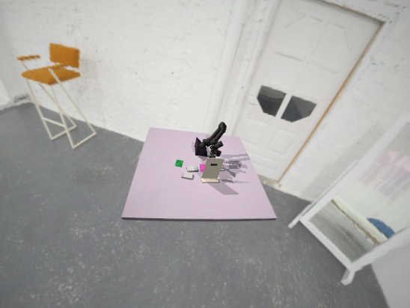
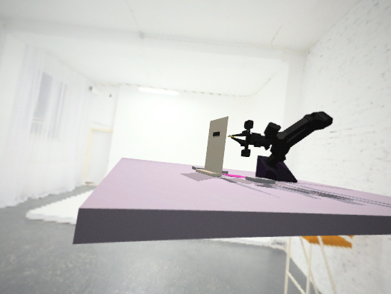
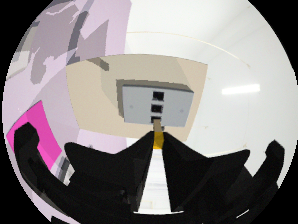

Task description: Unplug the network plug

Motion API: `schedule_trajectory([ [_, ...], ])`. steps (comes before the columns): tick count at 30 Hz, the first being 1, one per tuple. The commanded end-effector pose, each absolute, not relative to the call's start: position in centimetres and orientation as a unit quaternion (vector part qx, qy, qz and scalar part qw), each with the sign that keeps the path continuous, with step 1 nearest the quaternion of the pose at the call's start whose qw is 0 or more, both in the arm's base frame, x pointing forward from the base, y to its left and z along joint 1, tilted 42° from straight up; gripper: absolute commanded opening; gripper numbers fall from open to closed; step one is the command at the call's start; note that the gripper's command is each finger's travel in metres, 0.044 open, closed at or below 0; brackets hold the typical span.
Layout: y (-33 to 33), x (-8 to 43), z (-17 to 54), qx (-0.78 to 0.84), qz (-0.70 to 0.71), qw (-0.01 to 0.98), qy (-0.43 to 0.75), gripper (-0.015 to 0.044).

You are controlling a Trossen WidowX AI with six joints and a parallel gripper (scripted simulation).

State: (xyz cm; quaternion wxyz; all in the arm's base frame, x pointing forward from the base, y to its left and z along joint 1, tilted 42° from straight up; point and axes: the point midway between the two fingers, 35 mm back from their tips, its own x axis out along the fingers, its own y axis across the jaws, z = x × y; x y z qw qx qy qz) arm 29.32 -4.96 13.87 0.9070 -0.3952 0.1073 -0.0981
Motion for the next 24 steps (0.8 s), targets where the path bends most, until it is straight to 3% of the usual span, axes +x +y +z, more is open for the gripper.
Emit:
schedule_trajectory([
  [1,-5.5,29.2,14.4,-0.397,-0.096,0.907,0.105,0.0000],
  [24,-9.0,26.7,17.2,-0.397,-0.098,0.906,0.107,0.0000],
])
